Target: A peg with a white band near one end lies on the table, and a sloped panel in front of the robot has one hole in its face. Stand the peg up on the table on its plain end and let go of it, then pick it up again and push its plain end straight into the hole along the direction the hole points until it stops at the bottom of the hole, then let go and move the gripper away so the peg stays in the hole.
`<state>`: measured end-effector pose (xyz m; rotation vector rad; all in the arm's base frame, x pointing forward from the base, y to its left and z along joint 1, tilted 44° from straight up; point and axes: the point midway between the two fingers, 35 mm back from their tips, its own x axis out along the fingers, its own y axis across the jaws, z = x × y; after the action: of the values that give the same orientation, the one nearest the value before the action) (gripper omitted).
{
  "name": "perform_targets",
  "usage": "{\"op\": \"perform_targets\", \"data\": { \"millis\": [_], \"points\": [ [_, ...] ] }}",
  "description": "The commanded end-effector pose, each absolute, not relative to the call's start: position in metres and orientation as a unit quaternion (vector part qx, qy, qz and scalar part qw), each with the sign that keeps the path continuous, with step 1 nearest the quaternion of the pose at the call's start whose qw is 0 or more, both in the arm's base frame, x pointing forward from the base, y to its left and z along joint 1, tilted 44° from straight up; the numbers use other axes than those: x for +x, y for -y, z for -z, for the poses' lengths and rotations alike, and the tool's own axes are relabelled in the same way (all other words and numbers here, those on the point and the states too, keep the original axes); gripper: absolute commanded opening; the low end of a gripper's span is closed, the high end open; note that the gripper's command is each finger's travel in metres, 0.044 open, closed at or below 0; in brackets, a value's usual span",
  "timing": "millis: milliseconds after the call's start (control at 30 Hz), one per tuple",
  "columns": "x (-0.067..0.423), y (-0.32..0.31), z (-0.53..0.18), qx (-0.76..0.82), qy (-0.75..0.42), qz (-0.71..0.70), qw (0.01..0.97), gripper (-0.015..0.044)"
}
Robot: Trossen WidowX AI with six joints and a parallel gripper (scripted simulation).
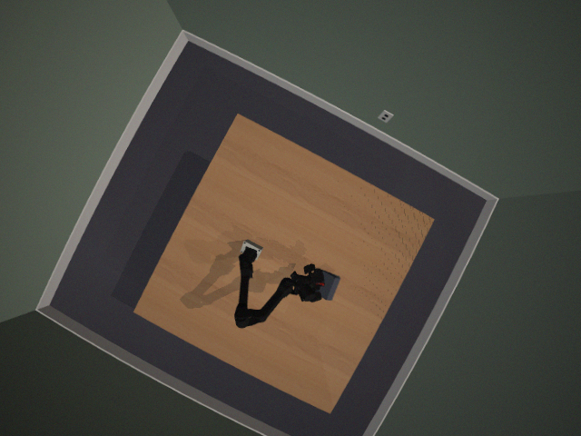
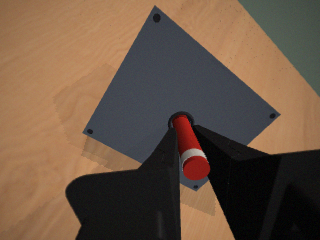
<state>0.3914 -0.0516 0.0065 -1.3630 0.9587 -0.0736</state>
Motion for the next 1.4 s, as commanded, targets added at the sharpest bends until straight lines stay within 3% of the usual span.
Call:
{"op": "perform_targets", "data": {
  "millis": [0, 400, 1367],
  "points": [
    [0.391, 0.052, -0.007, -0.605, -0.425, 0.033, 0.672, 0.0131],
    [0.390, 0.049, -0.009, -0.605, -0.426, 0.032, 0.672, 0.0440],
    [0.368, 0.022, -0.030, -0.604, -0.428, 0.026, 0.672, 0.0440]
  ]
}}
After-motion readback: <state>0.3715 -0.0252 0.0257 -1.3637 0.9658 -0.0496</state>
